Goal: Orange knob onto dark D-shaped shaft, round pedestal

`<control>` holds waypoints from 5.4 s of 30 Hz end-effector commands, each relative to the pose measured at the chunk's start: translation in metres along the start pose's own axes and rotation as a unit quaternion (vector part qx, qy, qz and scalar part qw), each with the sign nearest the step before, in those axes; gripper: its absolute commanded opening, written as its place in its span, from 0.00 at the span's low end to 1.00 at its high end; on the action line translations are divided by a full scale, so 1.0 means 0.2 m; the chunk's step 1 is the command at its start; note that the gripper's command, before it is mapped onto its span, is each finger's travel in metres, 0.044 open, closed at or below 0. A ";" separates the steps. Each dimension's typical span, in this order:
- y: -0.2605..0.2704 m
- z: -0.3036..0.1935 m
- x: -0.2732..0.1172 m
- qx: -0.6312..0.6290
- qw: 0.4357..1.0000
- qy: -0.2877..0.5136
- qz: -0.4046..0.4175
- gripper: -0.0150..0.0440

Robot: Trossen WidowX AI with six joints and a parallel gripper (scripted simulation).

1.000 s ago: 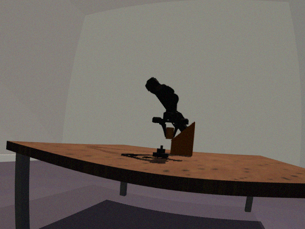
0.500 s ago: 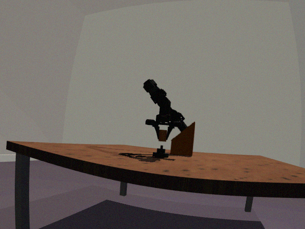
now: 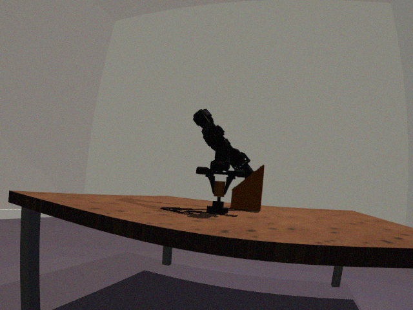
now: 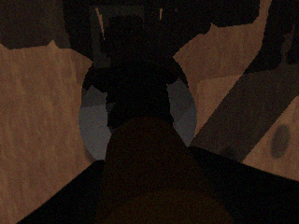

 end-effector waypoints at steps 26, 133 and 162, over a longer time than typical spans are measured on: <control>0.00 0.01 -0.01 0.000 1.000 -0.004 -0.002 0.25; 0.00 0.02 -0.01 -0.309 0.951 -0.003 -0.003 0.25; 0.00 0.01 -0.01 -0.309 0.951 -0.003 -0.003 0.25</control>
Point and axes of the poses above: the point midway between the two fingers, 35 mm back from their tips, its own x axis out along the fingers, its own y axis across the jaws, z = x × y, the point moved 9 cm from there along -x, back along the fingers, and after that the axes turned 4 degrees about -x, right-handed, at the moved point
